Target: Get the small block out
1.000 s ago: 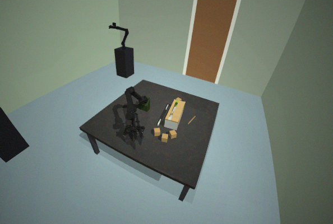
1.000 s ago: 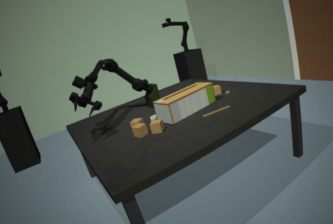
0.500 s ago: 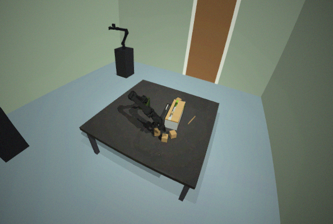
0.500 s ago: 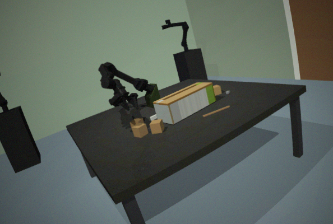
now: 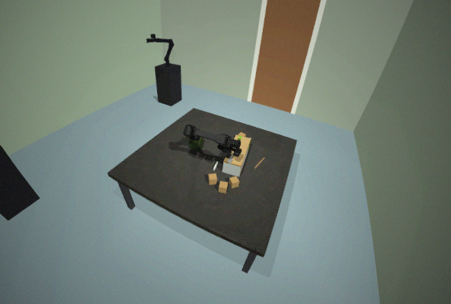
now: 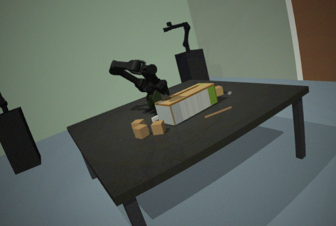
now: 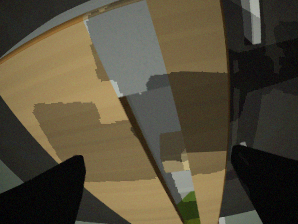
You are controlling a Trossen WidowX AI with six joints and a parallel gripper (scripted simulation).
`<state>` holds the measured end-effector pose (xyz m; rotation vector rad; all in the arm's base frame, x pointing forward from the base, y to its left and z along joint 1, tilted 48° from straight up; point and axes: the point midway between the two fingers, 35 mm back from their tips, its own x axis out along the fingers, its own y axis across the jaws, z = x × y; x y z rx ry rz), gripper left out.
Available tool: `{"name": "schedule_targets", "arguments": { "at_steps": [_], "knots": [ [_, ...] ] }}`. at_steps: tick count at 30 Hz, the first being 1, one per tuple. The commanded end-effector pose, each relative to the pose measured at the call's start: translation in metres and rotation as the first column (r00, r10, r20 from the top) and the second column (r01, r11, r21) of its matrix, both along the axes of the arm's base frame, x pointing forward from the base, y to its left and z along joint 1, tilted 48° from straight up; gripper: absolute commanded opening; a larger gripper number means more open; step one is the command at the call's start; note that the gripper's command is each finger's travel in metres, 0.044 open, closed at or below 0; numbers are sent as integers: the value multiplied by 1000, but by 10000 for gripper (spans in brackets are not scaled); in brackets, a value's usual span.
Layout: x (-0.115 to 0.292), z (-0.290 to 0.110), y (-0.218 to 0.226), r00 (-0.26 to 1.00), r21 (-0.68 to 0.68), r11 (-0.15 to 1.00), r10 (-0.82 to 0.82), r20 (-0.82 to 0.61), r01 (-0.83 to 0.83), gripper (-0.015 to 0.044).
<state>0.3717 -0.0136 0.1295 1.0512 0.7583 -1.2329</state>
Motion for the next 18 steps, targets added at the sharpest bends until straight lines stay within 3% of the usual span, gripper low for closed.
{"name": "schedule_targets", "arguments": {
  "at_steps": [1, 4, 18],
  "knots": [
    [-25, -29, 27, 980, -72, 994, 69, -188, -83, 400],
    [-38, -39, 38, 956, -109, 985, 99, -275, -133, 400],
    [-38, -48, 27, 956, -108, 985, 99, -275, -133, 400]
  ]
}}
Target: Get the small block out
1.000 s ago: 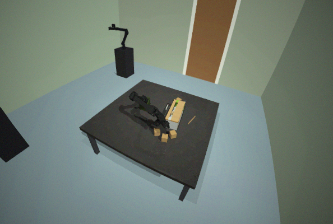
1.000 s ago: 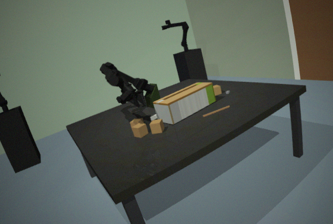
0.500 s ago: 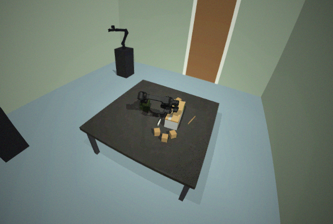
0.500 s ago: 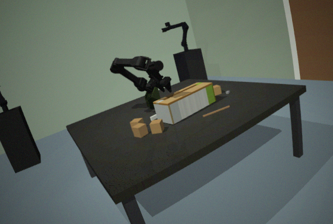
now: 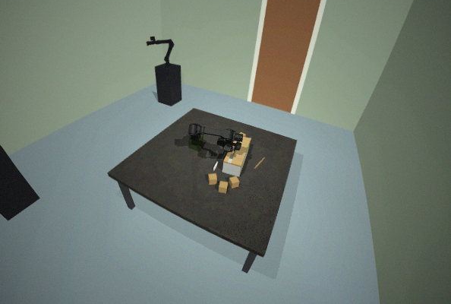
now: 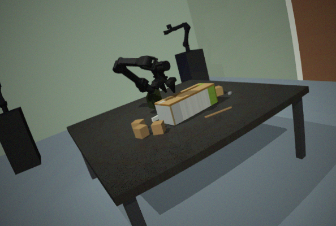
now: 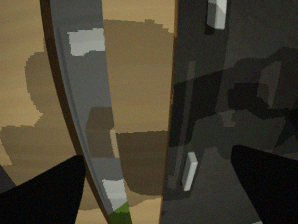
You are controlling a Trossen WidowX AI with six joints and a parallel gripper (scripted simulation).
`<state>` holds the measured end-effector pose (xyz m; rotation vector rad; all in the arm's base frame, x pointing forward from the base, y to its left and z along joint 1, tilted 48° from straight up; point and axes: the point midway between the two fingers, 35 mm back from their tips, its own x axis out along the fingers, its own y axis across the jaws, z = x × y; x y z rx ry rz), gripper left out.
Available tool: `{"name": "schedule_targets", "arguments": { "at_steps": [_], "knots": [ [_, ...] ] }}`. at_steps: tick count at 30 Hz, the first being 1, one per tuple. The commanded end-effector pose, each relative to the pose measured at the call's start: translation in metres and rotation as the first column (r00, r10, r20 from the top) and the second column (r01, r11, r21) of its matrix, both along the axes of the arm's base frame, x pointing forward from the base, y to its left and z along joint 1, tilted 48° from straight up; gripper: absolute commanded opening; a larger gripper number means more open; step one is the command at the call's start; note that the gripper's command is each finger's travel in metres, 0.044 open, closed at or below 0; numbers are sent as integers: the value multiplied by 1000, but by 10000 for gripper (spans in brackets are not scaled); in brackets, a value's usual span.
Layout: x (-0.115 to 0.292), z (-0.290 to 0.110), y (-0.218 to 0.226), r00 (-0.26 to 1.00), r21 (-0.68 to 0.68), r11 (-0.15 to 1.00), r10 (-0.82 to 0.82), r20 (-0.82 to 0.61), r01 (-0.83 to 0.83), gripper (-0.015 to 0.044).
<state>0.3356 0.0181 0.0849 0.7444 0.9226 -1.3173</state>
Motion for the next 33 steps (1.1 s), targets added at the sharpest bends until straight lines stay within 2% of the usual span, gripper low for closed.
{"name": "schedule_targets", "arguments": {
  "at_steps": [1, 33],
  "knots": [
    [-1, -5, -6, 1000, -6, 1000, 5, -7, -5, 400],
    [-6, -39, -45, 1000, -9, 1000, 5, -6, -5, 400]
  ]
}}
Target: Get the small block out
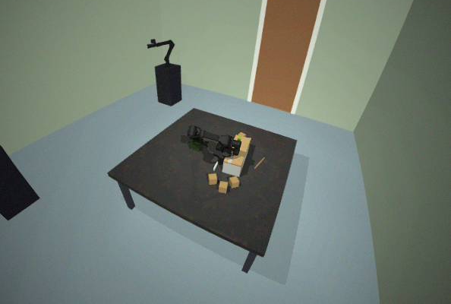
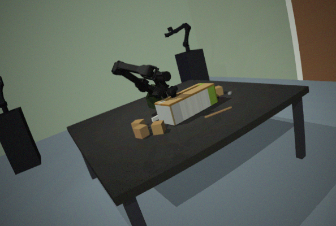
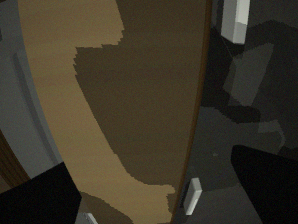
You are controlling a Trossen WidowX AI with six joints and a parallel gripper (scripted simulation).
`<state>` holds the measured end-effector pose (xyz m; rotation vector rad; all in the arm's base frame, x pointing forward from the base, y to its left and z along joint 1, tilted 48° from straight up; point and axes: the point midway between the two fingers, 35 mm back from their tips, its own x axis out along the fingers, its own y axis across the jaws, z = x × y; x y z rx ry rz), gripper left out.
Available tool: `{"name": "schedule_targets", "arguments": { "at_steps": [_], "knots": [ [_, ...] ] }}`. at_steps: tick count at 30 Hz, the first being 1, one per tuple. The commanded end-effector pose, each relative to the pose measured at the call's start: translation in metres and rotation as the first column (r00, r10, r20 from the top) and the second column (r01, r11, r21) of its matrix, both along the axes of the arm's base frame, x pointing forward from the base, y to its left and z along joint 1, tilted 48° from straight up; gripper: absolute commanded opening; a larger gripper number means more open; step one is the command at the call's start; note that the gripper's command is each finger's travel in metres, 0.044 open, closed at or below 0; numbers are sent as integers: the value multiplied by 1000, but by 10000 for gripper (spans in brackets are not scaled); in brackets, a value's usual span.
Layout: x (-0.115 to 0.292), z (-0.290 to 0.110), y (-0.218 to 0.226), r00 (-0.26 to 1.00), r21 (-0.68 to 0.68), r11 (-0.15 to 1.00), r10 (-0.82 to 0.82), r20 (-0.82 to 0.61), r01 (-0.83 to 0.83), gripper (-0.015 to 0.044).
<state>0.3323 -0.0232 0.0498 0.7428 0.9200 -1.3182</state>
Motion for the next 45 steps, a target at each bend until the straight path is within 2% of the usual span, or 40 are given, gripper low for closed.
{"name": "schedule_targets", "arguments": {
  "at_steps": [1, 11, 45],
  "knots": [
    [-3, -5, -5, 1000, -6, 1000, 5, -7, -5, 400],
    [-2, -9, -5, 1000, -1, 1000, -1, 0, 1, 400],
    [-19, -100, 76, 1000, 4, 1000, -2, -1, 2, 400]
  ]
}}
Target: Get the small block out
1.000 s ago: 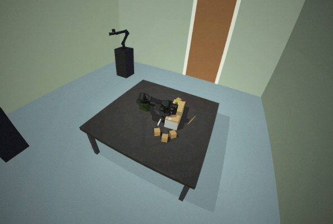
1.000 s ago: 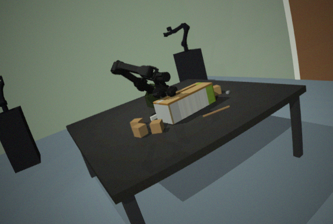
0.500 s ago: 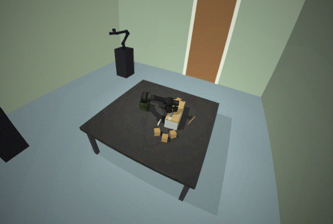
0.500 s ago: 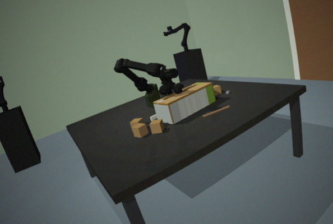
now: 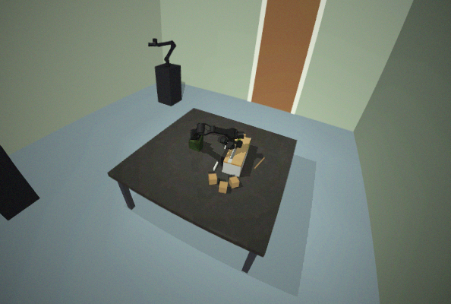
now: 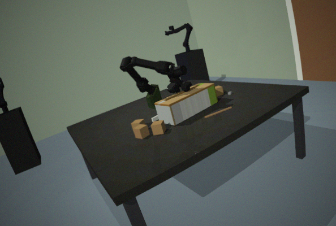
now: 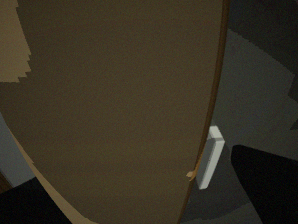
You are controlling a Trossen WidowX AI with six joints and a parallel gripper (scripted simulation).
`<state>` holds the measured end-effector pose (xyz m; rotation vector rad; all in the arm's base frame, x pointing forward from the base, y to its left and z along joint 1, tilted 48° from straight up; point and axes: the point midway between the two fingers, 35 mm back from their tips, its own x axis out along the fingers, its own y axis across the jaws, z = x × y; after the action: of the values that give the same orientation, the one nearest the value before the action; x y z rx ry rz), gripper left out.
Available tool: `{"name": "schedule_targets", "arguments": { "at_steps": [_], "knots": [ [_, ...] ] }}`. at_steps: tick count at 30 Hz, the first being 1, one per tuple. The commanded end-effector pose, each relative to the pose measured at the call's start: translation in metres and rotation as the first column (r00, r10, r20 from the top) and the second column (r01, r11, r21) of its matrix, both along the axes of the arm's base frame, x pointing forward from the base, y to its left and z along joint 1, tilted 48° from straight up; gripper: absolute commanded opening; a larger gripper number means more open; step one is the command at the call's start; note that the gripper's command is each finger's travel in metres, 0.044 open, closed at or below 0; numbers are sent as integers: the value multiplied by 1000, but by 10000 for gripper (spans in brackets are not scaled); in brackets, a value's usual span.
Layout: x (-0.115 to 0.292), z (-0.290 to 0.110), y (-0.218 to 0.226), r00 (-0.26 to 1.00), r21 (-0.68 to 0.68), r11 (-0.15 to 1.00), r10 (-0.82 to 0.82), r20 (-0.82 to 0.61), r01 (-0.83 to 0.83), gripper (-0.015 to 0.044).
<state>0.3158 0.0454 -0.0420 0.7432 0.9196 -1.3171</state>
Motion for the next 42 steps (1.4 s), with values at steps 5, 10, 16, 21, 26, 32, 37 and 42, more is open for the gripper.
{"name": "schedule_targets", "arguments": {
  "at_steps": [5, 10, 16, 21, 26, 32, 37, 42],
  "knots": [
    [-5, -23, 21, 1000, 5, 1000, -2, -1, 2, 400],
    [-7, -37, 34, 1000, 6, 1000, -2, -1, 2, 400],
    [-10, -54, 49, 1000, 7, 1000, -2, -1, 2, 400],
    [-11, -56, 52, 1000, 7, 1000, -2, -1, 2, 400],
    [-12, -39, 69, 1000, 6, 1000, 0, -6, 0, 400],
    [-18, -11, 97, 1000, 0, 1000, 3, -15, -3, 400],
    [-18, -15, 96, 996, -5, 997, 78, -40, -78, 348],
    [-24, -19, 101, 825, 14, 856, 503, -257, -517, 285]
  ]
}}
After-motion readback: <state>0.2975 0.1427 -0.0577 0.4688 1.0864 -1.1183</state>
